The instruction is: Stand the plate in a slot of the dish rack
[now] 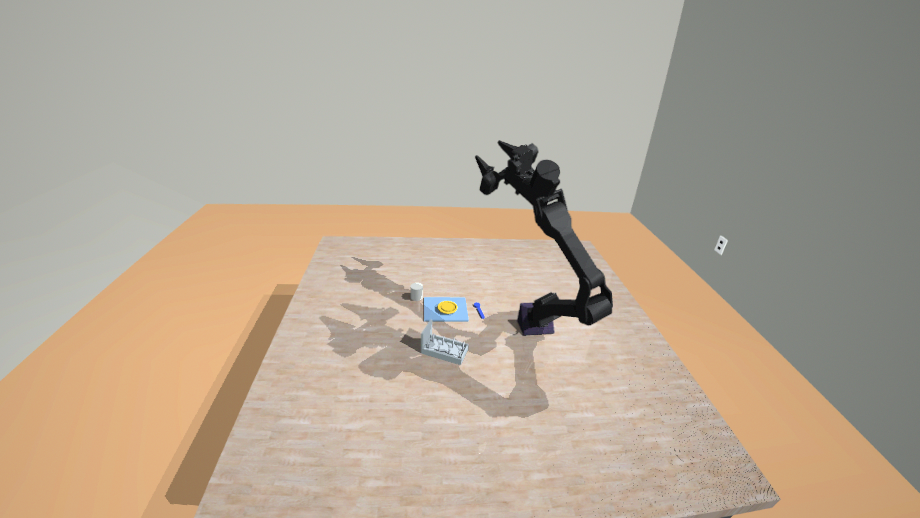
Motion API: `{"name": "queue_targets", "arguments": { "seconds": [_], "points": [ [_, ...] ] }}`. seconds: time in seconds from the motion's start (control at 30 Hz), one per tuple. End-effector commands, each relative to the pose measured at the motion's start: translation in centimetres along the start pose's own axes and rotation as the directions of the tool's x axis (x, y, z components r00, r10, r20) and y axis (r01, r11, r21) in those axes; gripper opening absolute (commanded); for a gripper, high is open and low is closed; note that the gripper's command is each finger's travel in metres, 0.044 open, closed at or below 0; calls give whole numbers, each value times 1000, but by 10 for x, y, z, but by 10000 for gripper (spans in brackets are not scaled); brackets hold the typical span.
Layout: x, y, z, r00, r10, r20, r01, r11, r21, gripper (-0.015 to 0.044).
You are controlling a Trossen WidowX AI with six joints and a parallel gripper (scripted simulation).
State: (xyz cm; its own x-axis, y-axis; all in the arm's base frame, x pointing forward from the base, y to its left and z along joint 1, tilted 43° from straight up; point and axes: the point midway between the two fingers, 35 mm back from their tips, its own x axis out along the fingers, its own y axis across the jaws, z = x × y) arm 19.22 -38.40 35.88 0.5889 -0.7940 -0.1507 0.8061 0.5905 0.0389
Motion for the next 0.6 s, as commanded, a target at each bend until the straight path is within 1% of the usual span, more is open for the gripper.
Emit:
{"name": "queue_targets", "arguments": {
  "seconds": [0.0, 0.27, 0.57],
  "points": [
    [17, 11, -26, 993, 43, -112, -46, 999, -22, 400],
    [42, 36, -84, 929, 134, -345, -157, 987, -40, 400],
    [54, 67, -145, 792, 240, -562, -309, 951, -29, 400]
  ]
}}
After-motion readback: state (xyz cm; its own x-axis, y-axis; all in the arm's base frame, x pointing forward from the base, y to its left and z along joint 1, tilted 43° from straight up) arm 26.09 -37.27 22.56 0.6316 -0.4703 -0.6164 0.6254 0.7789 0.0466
